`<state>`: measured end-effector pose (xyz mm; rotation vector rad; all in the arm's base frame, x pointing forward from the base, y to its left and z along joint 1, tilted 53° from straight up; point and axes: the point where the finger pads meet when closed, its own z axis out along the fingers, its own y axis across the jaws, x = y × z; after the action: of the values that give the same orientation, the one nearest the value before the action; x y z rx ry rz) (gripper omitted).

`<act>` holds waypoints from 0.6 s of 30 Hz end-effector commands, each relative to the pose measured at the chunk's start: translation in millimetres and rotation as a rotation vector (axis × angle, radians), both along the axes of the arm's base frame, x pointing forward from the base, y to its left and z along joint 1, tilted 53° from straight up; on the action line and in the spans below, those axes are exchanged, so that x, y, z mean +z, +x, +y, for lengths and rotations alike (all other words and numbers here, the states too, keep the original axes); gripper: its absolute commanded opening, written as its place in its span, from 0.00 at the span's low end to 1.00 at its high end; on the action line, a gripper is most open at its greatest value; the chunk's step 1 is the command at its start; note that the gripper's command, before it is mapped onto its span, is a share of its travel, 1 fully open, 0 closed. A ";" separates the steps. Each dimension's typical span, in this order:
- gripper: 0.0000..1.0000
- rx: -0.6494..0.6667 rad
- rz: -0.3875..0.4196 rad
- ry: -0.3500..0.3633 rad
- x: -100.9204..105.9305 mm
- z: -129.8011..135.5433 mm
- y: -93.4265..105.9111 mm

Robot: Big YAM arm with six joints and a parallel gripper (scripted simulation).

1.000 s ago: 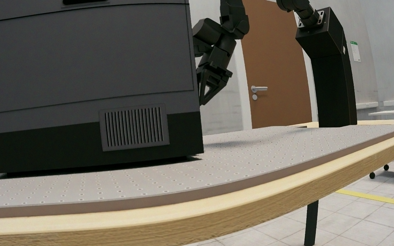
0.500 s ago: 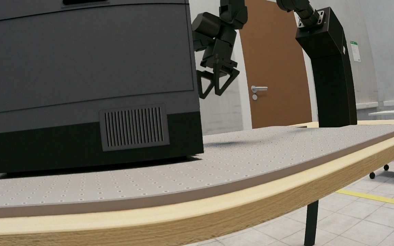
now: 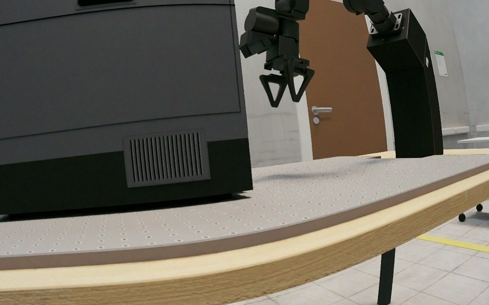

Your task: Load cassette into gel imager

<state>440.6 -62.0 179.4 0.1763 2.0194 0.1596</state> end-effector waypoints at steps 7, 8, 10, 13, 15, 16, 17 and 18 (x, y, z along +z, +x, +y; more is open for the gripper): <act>1.00 0.011 0.081 -0.010 -8.4 -0.5 -34.9; 1.00 0.018 0.092 -0.011 1.4 -1.2 -32.7; 1.00 0.023 0.132 -0.003 -14.6 2.6 -47.9; 1.00 0.023 0.133 -0.002 -21.6 5.8 -61.2; 1.00 0.035 0.183 0.006 -25.8 8.1 -70.0; 1.00 0.035 0.183 0.006 -28.1 9.2 -74.4; 1.00 0.035 0.183 0.007 -30.3 10.3 -78.7; 1.00 0.035 0.183 0.007 -31.6 10.9 -81.3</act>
<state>370.6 -48.1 147.6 0.1684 2.2028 0.1917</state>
